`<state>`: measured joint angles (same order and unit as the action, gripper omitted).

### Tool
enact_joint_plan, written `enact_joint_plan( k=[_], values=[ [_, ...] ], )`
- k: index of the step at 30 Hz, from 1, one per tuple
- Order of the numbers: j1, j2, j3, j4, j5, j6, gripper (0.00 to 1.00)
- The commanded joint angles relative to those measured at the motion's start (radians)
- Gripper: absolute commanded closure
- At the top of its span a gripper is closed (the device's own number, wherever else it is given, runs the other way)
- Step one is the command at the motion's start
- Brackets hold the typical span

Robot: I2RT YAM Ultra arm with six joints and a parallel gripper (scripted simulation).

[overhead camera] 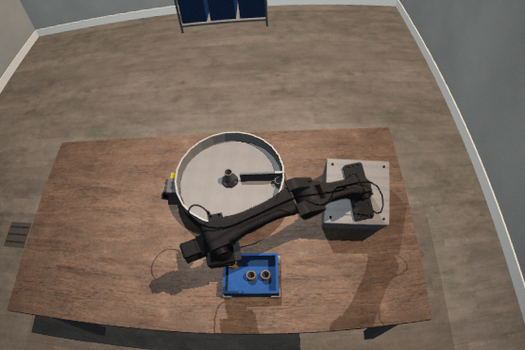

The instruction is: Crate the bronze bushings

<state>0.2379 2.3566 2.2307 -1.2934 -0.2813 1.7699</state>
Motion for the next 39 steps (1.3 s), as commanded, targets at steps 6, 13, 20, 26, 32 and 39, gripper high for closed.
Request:
enact_joint_plan(
  k=[6, 13, 20, 26, 32, 39],
  values=[
    [-0.007, 0.01, 0.036, -0.018, 0.012, 0.007, 1.0],
    [-0.007, 0.01, 0.036, -0.018, 0.012, 0.007, 1.0],
    [-0.007, 0.01, 0.036, -0.018, 0.012, 0.007, 1.0],
    [-0.007, 0.01, 0.038, -0.018, 0.012, 0.006, 1.0],
    [-0.014, 0.019, 0.054, -0.026, 0.012, 0.001, 1.0],
    [-0.014, 0.02, 0.056, -0.027, 0.012, 0.001, 1.0]
  ],
)
